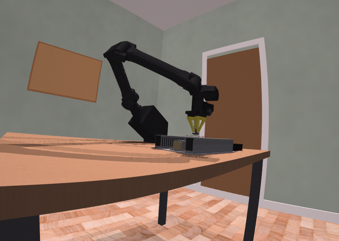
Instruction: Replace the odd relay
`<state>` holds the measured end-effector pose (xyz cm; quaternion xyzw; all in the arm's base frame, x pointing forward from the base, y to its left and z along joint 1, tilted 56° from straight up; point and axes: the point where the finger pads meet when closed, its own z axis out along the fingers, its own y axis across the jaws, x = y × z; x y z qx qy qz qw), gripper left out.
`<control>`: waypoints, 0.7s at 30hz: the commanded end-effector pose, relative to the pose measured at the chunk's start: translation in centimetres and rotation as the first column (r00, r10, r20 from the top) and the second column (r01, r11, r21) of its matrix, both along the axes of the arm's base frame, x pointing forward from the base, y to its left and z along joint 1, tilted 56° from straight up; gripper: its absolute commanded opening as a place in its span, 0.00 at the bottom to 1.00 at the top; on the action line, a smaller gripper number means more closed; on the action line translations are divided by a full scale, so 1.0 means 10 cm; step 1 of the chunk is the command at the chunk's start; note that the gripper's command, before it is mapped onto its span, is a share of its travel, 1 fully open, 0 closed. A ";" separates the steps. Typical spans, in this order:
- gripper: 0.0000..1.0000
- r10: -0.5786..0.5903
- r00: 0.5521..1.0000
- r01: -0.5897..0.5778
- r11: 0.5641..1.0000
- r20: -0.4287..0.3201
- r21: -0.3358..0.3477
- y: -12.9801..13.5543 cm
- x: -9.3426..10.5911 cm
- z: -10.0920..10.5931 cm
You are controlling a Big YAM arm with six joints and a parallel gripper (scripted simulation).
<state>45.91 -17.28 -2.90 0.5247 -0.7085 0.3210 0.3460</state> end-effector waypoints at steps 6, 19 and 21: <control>0.00 0.038 0.999 -0.038 0.999 0.036 0.002 0.20 0.19 0.11; 0.00 0.038 0.999 -0.038 0.999 0.032 0.002 0.20 0.17 0.10; 0.00 0.038 0.999 -0.038 0.999 0.032 0.002 0.20 0.17 0.10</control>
